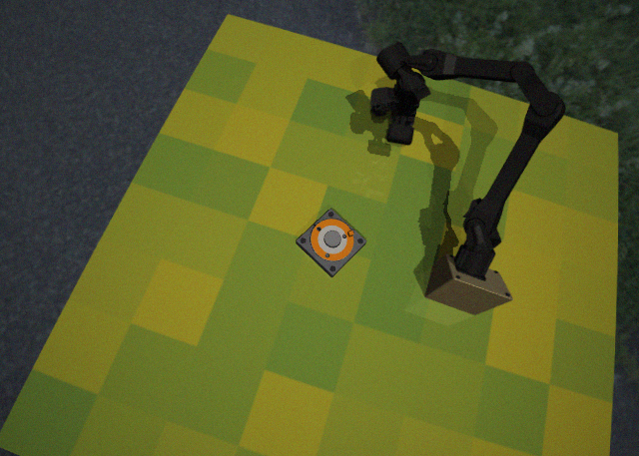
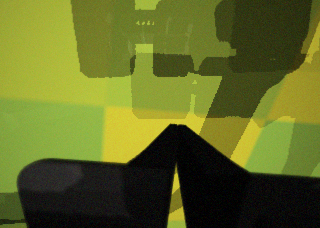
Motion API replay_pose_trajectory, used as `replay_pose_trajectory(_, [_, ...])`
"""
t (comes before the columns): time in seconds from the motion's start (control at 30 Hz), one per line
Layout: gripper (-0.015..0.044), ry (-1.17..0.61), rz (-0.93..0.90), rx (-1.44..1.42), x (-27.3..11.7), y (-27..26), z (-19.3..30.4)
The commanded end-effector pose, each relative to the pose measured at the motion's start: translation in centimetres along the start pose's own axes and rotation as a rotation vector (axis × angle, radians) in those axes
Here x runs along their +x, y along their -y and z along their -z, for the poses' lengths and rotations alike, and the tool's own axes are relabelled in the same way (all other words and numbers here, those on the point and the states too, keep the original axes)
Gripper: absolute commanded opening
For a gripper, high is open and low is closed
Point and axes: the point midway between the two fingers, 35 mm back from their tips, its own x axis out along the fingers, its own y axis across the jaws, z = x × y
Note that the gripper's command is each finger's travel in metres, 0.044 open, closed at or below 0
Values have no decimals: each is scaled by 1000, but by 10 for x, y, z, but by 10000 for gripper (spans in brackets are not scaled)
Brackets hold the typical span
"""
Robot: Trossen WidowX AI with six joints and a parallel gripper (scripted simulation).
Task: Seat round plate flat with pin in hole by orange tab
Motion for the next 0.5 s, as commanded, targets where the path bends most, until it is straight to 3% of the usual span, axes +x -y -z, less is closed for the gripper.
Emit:
replay_pose_trajectory(0.0, [0,70,-91,6,-8,-61,-41])
replay_pose_trajectory(0.27, [0,109,-204,36,-37,-178,-81])
replay_pose_trajectory(0.47, [0,100,-227,59,-59,-249,-83])
